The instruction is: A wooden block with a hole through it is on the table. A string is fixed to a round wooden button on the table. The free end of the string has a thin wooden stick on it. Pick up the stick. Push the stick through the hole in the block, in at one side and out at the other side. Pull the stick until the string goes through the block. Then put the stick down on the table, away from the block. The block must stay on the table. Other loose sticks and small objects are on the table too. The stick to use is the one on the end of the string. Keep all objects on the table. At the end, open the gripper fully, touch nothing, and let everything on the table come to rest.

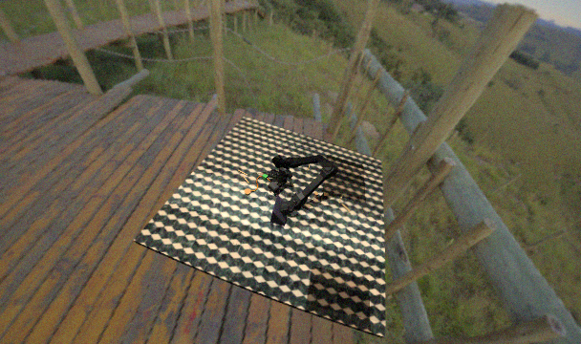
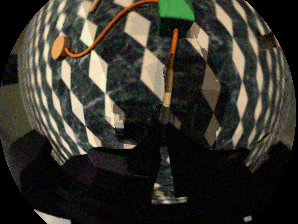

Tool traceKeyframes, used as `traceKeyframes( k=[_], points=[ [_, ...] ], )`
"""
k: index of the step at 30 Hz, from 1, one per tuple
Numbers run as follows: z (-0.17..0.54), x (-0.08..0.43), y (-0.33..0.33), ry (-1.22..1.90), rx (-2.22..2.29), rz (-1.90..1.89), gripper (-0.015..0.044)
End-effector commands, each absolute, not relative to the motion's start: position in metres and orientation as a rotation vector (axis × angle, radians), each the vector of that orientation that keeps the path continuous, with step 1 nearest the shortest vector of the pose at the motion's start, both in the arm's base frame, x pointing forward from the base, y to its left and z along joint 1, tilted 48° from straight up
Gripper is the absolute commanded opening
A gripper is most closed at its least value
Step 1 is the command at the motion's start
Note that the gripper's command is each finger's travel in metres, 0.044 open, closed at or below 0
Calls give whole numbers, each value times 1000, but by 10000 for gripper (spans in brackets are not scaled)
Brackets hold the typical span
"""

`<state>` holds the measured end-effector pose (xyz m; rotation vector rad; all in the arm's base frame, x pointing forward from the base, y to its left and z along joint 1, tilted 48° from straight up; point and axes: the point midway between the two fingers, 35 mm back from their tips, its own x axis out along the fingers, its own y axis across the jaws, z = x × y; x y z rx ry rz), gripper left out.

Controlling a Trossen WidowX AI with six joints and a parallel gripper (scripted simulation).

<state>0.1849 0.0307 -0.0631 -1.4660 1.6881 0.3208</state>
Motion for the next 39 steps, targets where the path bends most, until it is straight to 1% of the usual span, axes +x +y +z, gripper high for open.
traceKeyframes(
  k=[1, 3, 11, 16, 26, 32, 35, 39],
  points=[
    [-63, 185, 27, 1694, -1473, 315, 0],
    [-63, 185, 27, 1694, -1473, 315, 0],
    [-57, 186, 39, 1688, -1464, 325, 210],
    [-12, 181, 90, 1694, -1459, 338, 210],
    [-9, 181, 92, 1695, -1459, 338, 210],
    [-13, 183, 89, 1688, -1468, 341, 367],
    [0, 182, 104, 1689, -1467, 342, 440],
    [7, 182, 110, 1690, -1467, 342, 440]
  ],
)
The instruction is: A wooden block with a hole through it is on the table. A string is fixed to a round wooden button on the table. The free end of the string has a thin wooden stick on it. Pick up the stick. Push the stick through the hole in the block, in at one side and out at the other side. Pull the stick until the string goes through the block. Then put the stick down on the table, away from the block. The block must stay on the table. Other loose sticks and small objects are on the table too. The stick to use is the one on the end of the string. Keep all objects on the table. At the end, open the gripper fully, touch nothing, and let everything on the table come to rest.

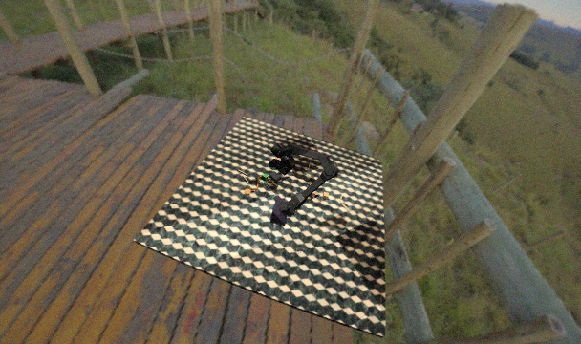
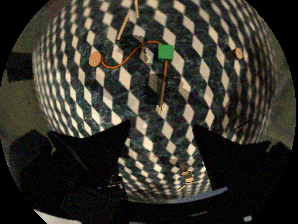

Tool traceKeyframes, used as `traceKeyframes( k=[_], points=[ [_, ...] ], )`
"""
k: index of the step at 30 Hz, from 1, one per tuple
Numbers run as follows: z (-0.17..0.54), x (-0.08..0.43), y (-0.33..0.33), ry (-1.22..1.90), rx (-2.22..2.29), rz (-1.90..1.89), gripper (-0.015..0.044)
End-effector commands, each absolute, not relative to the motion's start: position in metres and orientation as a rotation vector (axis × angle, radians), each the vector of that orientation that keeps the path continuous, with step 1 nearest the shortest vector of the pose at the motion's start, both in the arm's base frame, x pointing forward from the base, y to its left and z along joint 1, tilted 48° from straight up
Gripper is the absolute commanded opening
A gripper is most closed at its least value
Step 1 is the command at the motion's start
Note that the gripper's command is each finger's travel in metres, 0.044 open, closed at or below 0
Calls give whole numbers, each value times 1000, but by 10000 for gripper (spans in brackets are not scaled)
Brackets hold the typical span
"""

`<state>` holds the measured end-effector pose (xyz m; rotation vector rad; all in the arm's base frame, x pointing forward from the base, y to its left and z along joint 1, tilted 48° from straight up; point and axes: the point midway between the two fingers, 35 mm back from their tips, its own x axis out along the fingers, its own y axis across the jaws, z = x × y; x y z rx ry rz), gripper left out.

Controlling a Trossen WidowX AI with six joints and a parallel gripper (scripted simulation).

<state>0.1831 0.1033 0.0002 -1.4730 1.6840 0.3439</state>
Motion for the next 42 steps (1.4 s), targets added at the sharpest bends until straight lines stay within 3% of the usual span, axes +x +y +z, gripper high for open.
traceKeyframes(
  k=[1, 42],
  points=[
    [7, 182, 110, 1690, -1467, 342, 440],
    [4, 183, 108, 1681, -1474, 345, 440]
  ],
)
